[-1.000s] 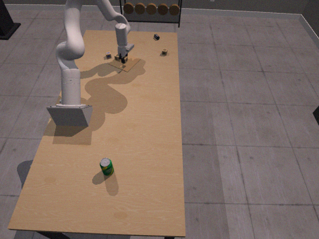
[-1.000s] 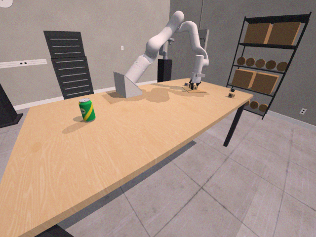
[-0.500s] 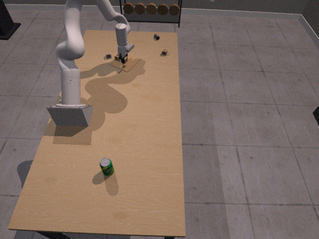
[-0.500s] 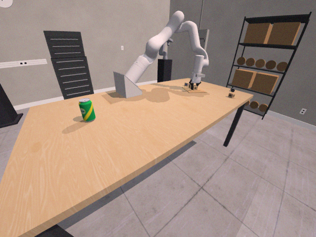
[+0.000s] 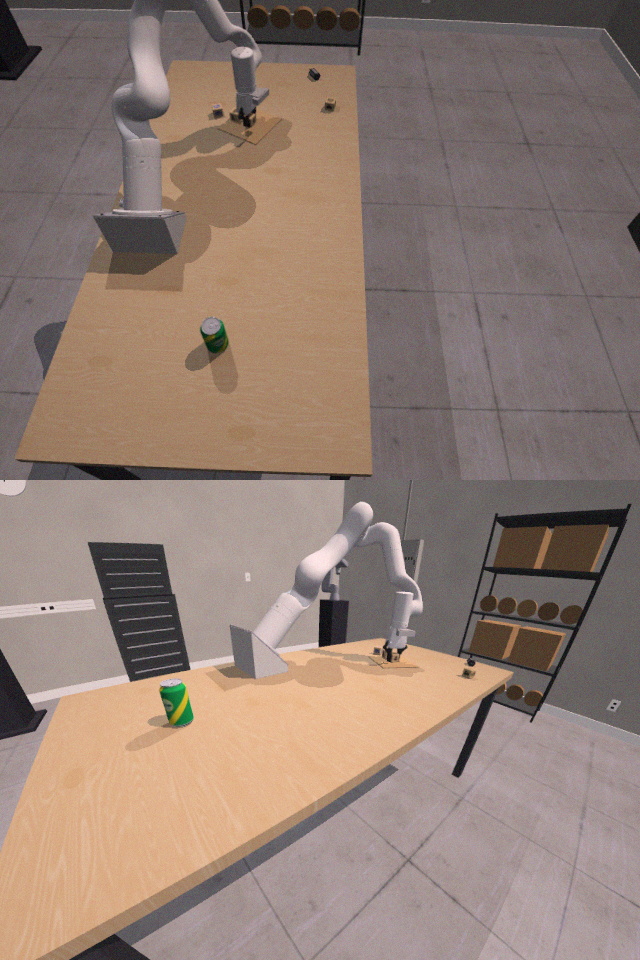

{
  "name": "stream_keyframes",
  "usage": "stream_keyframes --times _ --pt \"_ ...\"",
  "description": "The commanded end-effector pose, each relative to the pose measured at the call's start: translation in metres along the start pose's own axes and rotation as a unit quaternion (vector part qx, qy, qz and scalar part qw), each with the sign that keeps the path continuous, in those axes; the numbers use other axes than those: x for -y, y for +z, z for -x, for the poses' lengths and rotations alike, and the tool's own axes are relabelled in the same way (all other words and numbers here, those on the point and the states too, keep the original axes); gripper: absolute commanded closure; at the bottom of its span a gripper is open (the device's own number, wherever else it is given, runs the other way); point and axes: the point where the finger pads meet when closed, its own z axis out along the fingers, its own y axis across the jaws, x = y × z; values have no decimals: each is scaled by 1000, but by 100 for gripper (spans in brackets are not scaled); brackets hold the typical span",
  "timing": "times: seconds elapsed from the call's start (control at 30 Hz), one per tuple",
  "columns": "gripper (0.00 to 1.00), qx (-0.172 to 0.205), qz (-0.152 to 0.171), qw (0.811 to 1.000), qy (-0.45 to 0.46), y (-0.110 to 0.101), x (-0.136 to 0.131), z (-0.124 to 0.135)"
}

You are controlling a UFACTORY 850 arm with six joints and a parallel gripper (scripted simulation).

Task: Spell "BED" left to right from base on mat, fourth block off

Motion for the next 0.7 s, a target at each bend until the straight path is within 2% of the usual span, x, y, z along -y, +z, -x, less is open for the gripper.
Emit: stream_keyframes --times 0.0,0.33,0.37,0.43,0.47,0.53,0.57,0.63,0.67 --pt "59 0 -1 1000 0 0 1 0" --pt "59 0 -1 1000 0 0 1 0" --pt "54 0 -1 1000 0 0 1 0" --pt "54 0 -1 1000 0 0 1 0" --pt "50 0 -1 1000 0 0 1 0" --pt "50 0 -1 1000 0 0 1 0" --pt "46 0 -1 1000 0 0 1 0" --pt "46 0 -1 1000 0 0 1 0" --pt "42 0 -1 1000 0 0 1 0"
